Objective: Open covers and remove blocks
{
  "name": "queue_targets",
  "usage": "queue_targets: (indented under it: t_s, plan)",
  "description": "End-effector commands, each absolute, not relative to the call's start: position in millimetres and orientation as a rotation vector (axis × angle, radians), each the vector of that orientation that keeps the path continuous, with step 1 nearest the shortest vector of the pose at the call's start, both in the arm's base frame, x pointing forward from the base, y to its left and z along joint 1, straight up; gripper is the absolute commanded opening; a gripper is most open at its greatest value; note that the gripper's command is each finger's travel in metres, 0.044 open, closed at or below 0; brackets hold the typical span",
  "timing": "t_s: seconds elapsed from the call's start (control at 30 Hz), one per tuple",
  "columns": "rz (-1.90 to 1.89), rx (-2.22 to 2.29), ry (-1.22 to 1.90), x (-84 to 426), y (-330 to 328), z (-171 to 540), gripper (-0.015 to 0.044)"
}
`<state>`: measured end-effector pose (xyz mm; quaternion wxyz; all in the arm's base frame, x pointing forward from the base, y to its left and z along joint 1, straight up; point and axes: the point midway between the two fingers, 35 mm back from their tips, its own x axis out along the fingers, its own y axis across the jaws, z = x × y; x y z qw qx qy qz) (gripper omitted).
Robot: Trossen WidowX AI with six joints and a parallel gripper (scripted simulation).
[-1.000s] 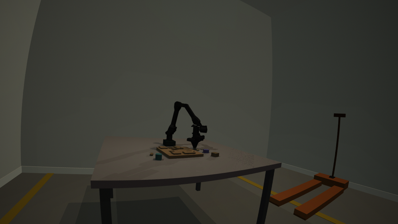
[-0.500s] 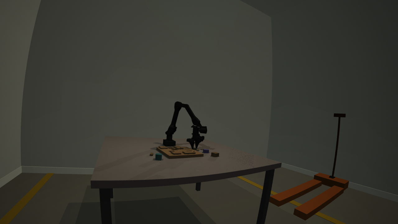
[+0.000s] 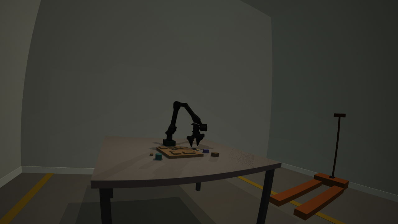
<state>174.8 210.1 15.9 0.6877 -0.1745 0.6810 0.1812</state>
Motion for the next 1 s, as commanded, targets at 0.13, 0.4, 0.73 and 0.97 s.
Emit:
queue_targets:
  t_s: [0.13, 0.4, 0.73, 0.97]
  plan:
    - [0.408, -0.38, 1.515, 176.5, 212.1, 45.7, 0.044]
    - [0.407, -0.379, 1.516, 174.1, 209.4, 69.6, 0.044]
    - [0.337, -0.308, 1.515, 194.4, 204.4, 71.4, 0.0256]
    - [0.208, -0.173, 1.523, 227.5, 193.2, 73.3, 0.0072]
